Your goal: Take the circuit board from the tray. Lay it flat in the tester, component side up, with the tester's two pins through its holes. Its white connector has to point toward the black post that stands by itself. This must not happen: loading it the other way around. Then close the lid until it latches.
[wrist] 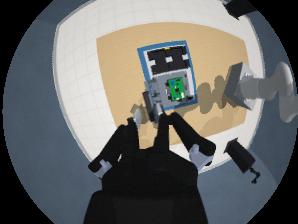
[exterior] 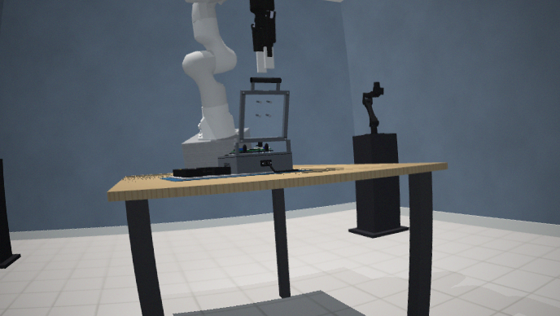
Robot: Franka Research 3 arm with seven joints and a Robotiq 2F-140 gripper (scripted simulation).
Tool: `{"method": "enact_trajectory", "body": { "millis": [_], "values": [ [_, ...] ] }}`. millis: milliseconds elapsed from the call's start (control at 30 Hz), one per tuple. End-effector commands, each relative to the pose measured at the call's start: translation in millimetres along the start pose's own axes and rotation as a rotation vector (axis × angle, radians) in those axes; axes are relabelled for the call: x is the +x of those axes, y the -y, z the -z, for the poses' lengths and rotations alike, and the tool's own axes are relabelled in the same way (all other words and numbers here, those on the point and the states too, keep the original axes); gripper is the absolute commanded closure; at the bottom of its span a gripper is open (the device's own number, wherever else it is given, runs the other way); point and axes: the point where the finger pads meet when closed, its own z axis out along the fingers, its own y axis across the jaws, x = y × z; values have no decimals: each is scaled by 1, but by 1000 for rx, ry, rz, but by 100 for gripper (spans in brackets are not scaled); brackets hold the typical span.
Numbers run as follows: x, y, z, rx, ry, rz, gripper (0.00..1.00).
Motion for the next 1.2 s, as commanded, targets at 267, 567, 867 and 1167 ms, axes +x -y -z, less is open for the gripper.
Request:
{"method": "enact_trajectory", "body": {
  "millis": [267, 567, 867, 1167],
  "values": [
    [2, 0, -17, 0, 3, -2, 70],
    [2, 0, -29, 0, 3, -2, 70],
    [2, -1, -40, 0, 3, -2, 70],
    [2, -1, -42, 0, 3, -2, 70]
  ]
}}
